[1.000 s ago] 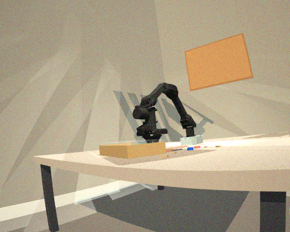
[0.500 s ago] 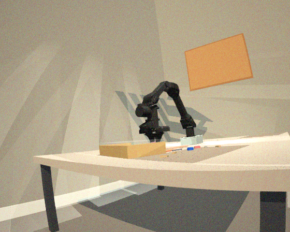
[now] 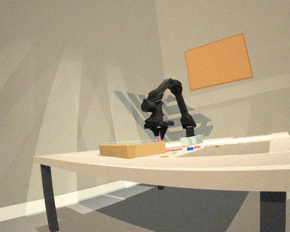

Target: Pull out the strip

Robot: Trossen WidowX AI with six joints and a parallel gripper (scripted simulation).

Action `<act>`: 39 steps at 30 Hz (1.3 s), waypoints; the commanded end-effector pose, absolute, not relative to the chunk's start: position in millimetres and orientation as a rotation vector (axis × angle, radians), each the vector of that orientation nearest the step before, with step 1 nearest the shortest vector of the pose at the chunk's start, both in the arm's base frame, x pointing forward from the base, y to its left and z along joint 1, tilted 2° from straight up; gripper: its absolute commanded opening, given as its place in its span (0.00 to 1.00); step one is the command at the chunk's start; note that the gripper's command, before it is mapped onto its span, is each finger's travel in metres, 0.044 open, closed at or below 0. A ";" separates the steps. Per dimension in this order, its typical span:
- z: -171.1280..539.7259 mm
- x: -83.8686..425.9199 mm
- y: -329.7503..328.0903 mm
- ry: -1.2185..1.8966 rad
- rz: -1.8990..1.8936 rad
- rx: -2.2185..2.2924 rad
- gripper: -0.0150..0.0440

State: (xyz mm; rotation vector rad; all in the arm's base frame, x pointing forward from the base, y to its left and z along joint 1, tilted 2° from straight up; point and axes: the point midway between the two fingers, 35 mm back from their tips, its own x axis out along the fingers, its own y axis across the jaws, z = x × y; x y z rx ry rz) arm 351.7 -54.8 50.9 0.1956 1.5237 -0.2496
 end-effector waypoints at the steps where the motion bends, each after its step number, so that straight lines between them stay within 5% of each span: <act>1: 53.6 340.6 -52.3 1.516 -0.247 0.199 0.25; 13: 50.1 300.0 -46.0 1.519 -0.247 0.199 0.25; 39: 86.1 298.3 -44.6 1.519 -0.247 0.199 0.25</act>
